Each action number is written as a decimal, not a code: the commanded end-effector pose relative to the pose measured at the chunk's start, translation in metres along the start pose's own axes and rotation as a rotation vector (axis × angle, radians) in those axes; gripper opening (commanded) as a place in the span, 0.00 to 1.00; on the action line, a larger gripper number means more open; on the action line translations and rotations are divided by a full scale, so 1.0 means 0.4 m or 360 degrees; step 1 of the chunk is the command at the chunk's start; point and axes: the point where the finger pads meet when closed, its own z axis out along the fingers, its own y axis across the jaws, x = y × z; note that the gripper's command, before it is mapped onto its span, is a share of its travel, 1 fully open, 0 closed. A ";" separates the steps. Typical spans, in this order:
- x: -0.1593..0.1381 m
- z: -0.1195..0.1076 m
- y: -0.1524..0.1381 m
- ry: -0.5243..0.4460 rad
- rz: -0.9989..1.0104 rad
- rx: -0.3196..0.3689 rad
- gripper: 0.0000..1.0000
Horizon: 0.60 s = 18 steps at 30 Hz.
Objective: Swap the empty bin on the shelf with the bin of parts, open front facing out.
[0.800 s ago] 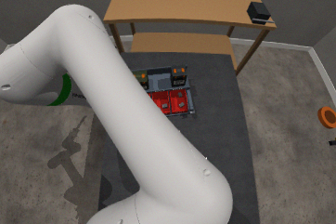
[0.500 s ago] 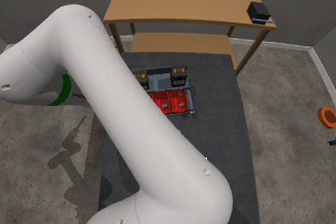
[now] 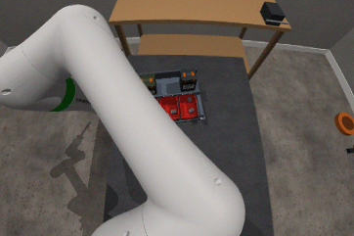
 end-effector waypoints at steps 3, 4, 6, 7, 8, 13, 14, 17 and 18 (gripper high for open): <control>-0.003 0.002 -0.010 0.0002 0.0014 0.0009 1.00; -0.003 0.003 -0.012 0.0004 0.0019 0.0011 1.00; -0.003 0.004 -0.017 0.0007 0.0030 0.0017 1.00; -0.003 0.005 -0.021 0.0010 0.0036 0.0020 1.00; -0.003 0.006 -0.024 0.0012 0.0044 0.0024 1.00; -0.003 0.010 -0.039 0.0022 0.0073 0.0039 1.00; -0.002 0.012 -0.045 0.0026 0.0085 0.0046 1.00; -0.001 0.017 -0.066 0.0040 0.0127 0.0068 1.00; -0.001 0.019 -0.075 0.0045 0.0144 0.0077 1.00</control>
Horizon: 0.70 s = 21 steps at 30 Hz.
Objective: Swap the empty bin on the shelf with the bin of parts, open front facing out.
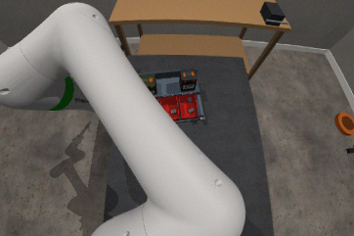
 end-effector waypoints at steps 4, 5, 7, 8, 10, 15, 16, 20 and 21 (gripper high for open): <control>-0.003 0.015 -0.058 0.0034 0.0113 0.0061 1.00; -0.003 0.018 -0.069 0.0042 0.0136 0.0073 1.00; -0.002 0.024 -0.094 0.0058 0.0186 0.0100 1.00; -0.002 0.024 -0.094 0.0058 0.0186 0.0100 1.00; -0.001 0.027 -0.108 0.0066 0.0214 0.0115 1.00; 0.006 0.042 -0.184 0.0114 0.0370 0.0201 1.00; 0.008 0.045 -0.201 0.0125 0.0406 0.0221 1.00; 0.020 0.054 -0.275 0.0170 0.0561 0.0308 1.00; 0.024 0.056 -0.295 0.0183 0.0603 0.0332 1.00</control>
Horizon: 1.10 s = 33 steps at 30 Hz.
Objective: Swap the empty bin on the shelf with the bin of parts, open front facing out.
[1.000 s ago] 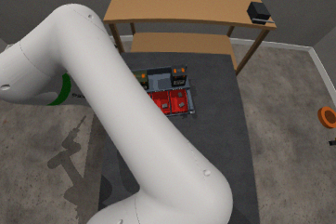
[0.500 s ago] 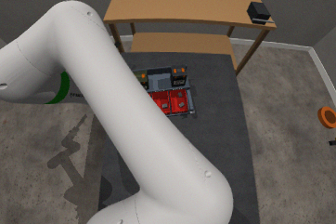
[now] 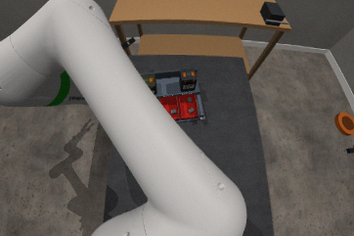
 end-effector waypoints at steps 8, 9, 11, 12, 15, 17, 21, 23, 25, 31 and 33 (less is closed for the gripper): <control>-0.020 0.041 -0.180 0.0106 0.0391 0.0225 1.00; -0.020 0.045 -0.203 0.0119 0.0442 0.0255 1.00; -0.018 0.051 -0.250 0.0146 0.0547 0.0318 1.00; -0.016 0.053 -0.274 0.0160 0.0601 0.0351 1.00; -0.007 0.057 -0.347 0.0201 0.0769 0.0455 1.00; 0.002 0.056 -0.396 0.0229 0.0886 0.0529 1.00; 0.021 0.051 -0.470 0.0270 0.1065 0.0646 1.00; 0.029 0.047 -0.494 0.0284 0.1127 0.0687 1.00; 0.046 0.038 -0.541 0.0312 0.1250 0.0772 1.00; 0.111 -0.008 -0.671 0.0396 0.1625 0.1048 1.00; 0.137 -0.031 -0.708 0.0425 0.1750 0.1148 1.00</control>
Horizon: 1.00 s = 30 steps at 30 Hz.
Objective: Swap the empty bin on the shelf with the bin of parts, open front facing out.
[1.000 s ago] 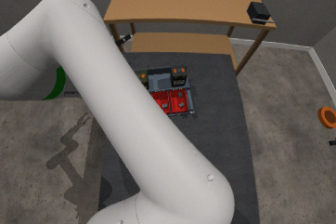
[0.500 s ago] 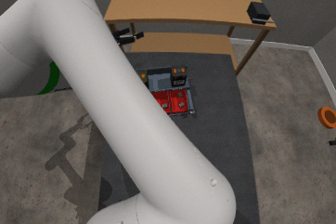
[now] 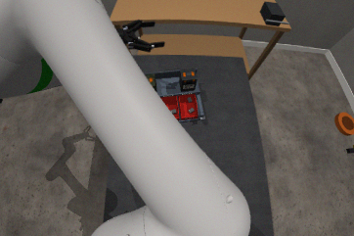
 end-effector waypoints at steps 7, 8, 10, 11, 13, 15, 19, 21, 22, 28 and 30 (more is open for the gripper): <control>-0.073 0.019 -0.199 0.0087 0.0549 0.0417 1.00; -0.076 0.017 -0.223 0.0094 0.0612 0.0470 1.00; -0.079 0.009 -0.272 0.0109 0.0736 0.0576 1.00; -0.079 0.004 -0.296 0.0115 0.0796 0.0630 1.00; -0.077 -0.011 -0.344 0.0126 0.0915 0.0739 1.00; -0.073 -0.030 -0.390 0.0136 0.1030 0.0851 1.00; -0.056 -0.080 -0.477 0.0149 0.1244 0.1081 1.00; -0.045 -0.112 -0.516 0.0152 0.1343 0.1198 1.00; -0.045 -0.112 -0.516 0.0152 0.1343 0.1198 1.00; -0.012 -0.208 -0.602 0.0152 0.1561 0.1495 1.00; 0.002 -0.253 -0.630 0.0149 0.1636 0.1615 1.00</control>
